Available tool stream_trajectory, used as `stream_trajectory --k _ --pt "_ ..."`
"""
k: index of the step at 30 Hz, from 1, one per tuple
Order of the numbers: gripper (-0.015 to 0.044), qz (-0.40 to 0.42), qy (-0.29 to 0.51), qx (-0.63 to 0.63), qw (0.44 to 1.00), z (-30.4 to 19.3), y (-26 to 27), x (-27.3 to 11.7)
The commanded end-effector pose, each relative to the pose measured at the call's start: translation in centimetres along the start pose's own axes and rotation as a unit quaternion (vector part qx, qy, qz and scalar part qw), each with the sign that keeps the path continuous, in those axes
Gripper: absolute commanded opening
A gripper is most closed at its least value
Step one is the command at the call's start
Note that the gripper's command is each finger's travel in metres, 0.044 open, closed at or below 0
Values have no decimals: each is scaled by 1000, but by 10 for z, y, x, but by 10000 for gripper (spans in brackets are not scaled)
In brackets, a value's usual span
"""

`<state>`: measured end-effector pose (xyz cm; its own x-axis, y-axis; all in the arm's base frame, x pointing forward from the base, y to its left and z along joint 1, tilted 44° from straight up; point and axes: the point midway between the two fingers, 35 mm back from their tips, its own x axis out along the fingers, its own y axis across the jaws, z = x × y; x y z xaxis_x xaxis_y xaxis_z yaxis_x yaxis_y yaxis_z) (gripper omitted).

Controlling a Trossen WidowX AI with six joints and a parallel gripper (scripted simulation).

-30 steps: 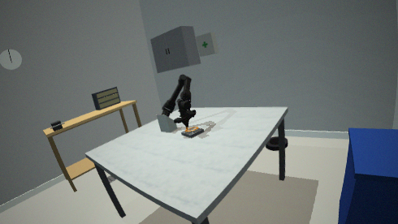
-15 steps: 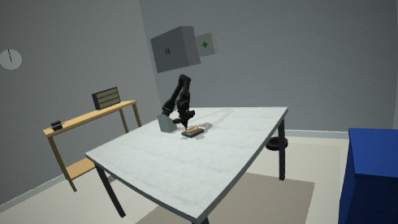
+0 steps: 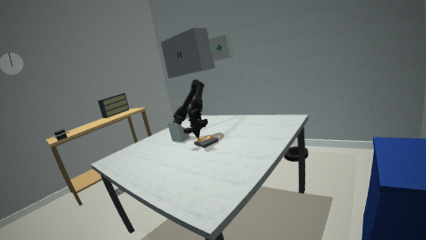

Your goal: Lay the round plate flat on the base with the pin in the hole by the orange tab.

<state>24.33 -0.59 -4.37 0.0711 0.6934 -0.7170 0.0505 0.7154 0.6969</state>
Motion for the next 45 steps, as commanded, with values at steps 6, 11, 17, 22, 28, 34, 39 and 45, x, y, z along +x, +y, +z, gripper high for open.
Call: stream_trajectory --k 6,11,17,22,28,34,39,45 --pt "0 -4 1 -2 1000 7 -13 0" --pt "0 -4 1 -2 1000 11 -18 -1" --pt "0 -4 1 -2 1000 15 -21 -1" --pt "0 -4 1 -2 1000 17 -23 -2" --pt "0 -4 1 -2 1000 19 -25 -3" --pt "0 -4 1 -2 1000 22 -27 -3" --pt "0 -4 1 -2 1000 24 -28 -3" --pt "0 -5 1 -2 1000 25 -27 -34"
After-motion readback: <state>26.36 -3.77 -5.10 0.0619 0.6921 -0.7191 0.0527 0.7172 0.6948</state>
